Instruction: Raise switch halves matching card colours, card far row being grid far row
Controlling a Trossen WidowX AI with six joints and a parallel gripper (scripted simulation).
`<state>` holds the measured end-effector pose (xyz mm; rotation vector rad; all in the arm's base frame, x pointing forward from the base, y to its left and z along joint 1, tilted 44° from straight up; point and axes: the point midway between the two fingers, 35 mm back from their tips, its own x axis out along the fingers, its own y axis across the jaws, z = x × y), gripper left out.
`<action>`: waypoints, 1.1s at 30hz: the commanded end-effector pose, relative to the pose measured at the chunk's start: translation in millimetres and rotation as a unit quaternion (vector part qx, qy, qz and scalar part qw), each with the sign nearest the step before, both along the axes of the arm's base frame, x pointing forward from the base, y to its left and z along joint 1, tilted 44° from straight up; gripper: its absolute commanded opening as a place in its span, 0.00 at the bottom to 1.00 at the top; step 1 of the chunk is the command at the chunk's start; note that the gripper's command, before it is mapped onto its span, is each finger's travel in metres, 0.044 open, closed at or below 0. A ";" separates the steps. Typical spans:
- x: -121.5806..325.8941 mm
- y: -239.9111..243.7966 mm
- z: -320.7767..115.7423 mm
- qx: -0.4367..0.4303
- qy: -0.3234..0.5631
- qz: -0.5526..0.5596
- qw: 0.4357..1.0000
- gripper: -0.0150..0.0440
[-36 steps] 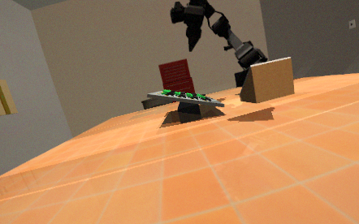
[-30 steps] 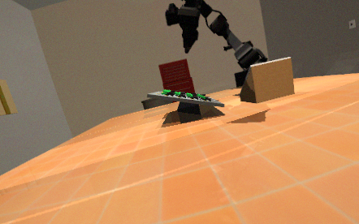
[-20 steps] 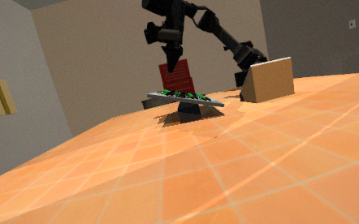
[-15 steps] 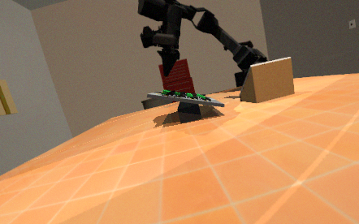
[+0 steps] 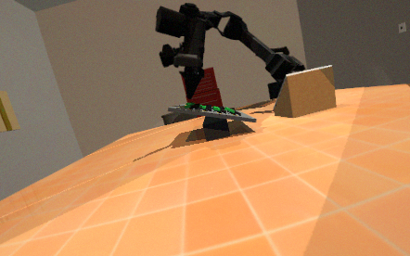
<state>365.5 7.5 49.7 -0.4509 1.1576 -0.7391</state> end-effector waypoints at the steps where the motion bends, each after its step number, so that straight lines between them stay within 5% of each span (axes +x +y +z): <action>1: 0.8 -4.8 -3.3 -0.003 0.002 0.001 1.000 0.25; 33: 2.4 -10.1 -7.8 -0.003 0.002 0.001 1.000 0.25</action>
